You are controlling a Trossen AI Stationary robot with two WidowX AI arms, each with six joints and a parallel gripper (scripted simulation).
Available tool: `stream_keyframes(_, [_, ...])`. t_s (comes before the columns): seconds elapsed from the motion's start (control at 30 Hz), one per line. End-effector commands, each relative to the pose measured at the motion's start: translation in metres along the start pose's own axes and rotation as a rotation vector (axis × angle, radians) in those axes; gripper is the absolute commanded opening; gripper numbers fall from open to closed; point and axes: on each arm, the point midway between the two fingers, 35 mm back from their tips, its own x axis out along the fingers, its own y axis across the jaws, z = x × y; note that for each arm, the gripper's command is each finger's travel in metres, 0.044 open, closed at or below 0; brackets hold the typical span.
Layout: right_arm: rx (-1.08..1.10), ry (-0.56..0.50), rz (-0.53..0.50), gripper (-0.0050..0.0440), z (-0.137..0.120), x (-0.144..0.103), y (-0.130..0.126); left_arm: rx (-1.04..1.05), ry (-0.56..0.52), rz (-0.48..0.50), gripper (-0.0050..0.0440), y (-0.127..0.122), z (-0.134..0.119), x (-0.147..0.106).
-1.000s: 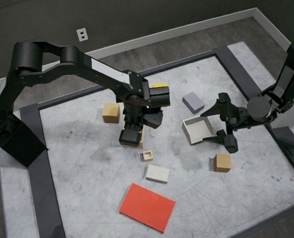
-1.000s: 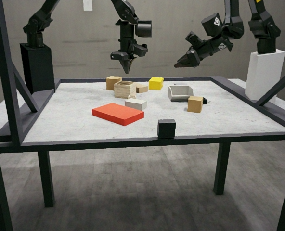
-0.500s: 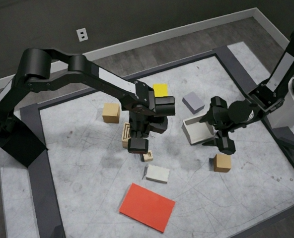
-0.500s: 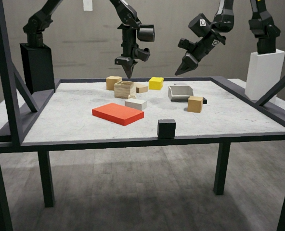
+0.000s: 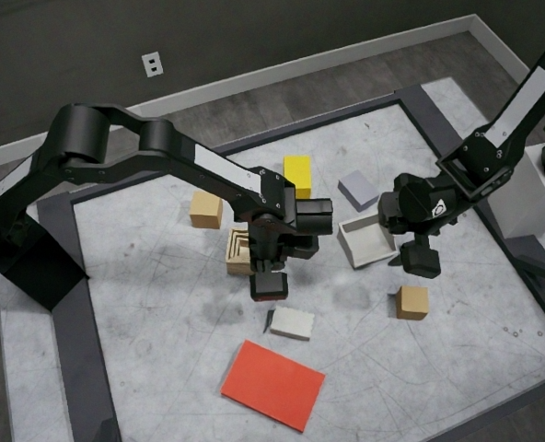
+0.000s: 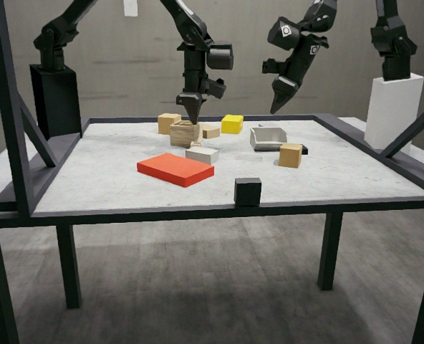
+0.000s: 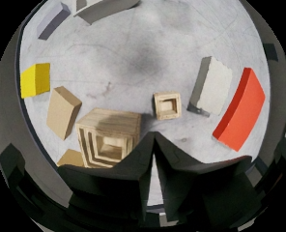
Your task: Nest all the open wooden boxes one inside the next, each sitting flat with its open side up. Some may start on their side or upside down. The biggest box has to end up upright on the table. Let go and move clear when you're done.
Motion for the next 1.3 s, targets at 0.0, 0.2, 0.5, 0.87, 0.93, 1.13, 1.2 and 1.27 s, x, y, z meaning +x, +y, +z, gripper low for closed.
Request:
stream_keyframes(0.0, [0.047,0.069,0.012,0.04,0.007,-0.014,-0.001,-0.031,-0.03,0.002,-0.005,-0.007,0.012,-0.003])
stream_keyframes(0.2, [0.103,0.226,-0.002,0.04,-0.006,-0.032,-0.009,-0.081,-0.03,0.0,-0.005,-0.017,0.016,0.004])
stream_keyframes(0.5, [0.16,0.36,-0.019,0.04,-0.018,-0.053,-0.017,-0.124,-0.03,-0.002,-0.005,-0.024,0.019,0.01])
stream_keyframes(0.87, [0.154,0.383,-0.03,0.04,-0.024,-0.052,-0.019,-0.125,-0.029,-0.002,-0.005,-0.025,0.019,0.038])
stream_keyframes(0.93, [0.154,0.383,-0.03,0.04,-0.024,-0.052,-0.019,-0.125,-0.03,-0.002,-0.005,-0.025,0.018,0.045])
stream_keyframes(1.13, [0.154,0.383,-0.03,0.04,-0.024,-0.052,-0.019,-0.127,-0.031,-0.002,-0.005,-0.023,0.019,0.048])
stream_keyframes(1.2, [0.154,0.383,-0.03,0.04,-0.024,-0.052,-0.019,-0.127,-0.031,-0.003,-0.005,-0.024,0.019,0.051])
stream_keyframes(1.27, [0.154,0.383,-0.03,0.04,-0.024,-0.052,-0.019,-0.127,-0.031,-0.003,-0.005,-0.024,0.019,0.054])
